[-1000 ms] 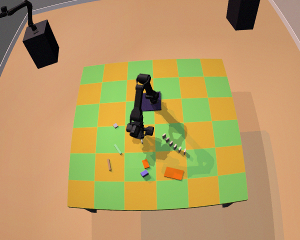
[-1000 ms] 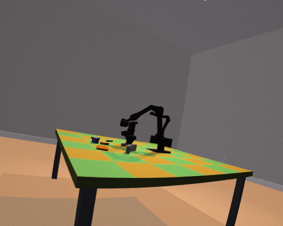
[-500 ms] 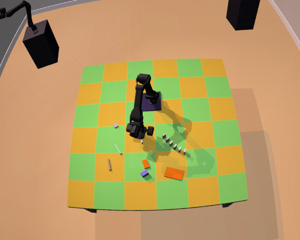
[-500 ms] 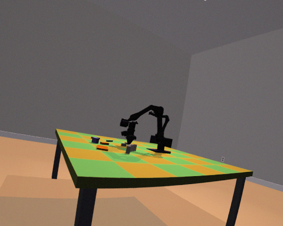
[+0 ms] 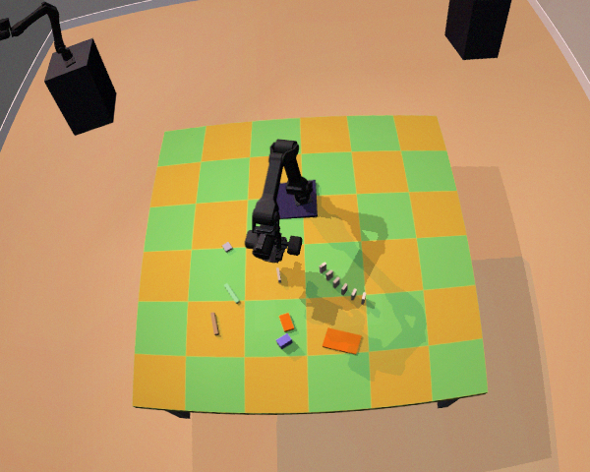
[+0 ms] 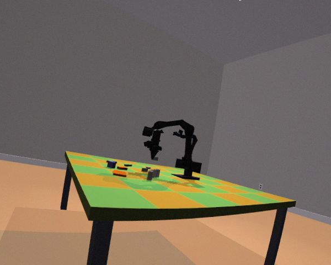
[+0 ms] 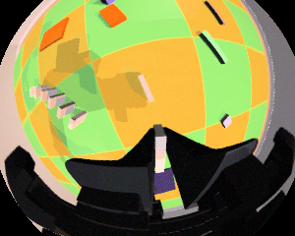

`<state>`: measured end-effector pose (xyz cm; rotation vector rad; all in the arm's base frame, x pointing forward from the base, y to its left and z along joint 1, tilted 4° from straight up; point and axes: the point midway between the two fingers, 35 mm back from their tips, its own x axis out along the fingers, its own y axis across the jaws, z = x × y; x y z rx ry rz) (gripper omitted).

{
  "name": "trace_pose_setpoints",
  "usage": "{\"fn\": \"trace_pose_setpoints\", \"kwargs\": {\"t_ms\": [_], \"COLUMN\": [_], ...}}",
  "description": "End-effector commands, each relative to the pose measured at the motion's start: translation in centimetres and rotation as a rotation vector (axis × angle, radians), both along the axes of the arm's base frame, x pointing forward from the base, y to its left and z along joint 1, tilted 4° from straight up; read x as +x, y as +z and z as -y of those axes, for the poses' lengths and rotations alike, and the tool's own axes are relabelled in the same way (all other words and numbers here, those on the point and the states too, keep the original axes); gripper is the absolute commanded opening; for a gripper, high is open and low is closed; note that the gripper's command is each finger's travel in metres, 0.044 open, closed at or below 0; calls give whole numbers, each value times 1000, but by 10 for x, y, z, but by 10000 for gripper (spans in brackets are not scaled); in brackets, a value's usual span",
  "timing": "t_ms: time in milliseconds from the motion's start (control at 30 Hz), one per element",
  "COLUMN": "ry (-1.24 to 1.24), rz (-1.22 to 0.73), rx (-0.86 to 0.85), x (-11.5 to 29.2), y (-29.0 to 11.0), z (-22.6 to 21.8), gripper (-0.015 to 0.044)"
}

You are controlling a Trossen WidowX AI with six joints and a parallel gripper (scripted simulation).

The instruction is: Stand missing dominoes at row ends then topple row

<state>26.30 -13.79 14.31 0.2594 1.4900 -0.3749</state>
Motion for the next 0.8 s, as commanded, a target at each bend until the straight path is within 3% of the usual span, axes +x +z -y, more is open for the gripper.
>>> {"fn": "trace_pose_setpoints", "kwargs": {"t_ms": [0,267,533,767], "ry": [-7,1,320,328], "rz": [4,3,-31,-32], "rx": [-5,-5,-23,-23], "x": [-1,-3,-70,-71], "y": [48,61,63,63], "z": [-6,-6,45,46], "gripper": [28,28,28,28]}}
